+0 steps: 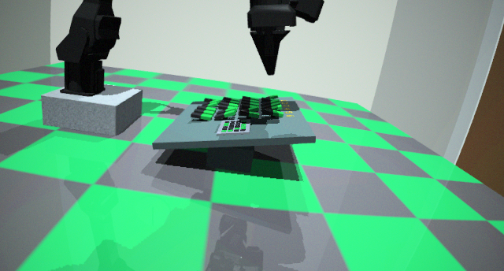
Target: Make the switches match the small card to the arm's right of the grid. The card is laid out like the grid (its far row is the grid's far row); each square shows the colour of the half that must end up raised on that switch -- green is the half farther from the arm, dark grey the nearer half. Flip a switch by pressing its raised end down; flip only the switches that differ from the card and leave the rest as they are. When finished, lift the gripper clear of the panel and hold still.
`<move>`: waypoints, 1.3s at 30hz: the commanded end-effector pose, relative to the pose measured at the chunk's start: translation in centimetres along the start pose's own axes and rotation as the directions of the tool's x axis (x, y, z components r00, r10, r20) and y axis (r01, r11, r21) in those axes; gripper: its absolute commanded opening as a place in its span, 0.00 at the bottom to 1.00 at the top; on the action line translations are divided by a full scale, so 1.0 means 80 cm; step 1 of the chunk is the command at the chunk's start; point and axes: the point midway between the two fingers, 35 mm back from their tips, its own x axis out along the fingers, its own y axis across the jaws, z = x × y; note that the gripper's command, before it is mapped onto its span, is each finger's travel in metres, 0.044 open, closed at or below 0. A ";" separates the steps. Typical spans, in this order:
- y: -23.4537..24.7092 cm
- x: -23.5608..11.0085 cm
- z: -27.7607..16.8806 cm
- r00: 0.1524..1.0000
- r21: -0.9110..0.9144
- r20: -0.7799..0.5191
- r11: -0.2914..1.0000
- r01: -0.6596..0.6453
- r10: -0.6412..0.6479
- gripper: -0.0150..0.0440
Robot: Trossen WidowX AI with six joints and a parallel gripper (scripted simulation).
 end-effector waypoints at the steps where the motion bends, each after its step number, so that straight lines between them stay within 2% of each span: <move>1: 0.014 -0.006 -0.043 1.000 0.001 0.001 1.000 0.001 -0.001 0.25; 6: 0.025 -0.003 -0.087 1.000 0.001 -0.001 1.000 0.001 -0.001 0.25; 11: 0.025 0.001 -0.087 1.000 0.001 -0.003 1.000 0.001 -0.001 0.25; 15: 0.025 0.041 -0.086 1.000 0.001 -0.027 1.000 0.001 -0.001 0.25; 39: 0.025 0.071 -0.087 1.000 0.001 -0.026 1.000 0.001 -0.001 0.25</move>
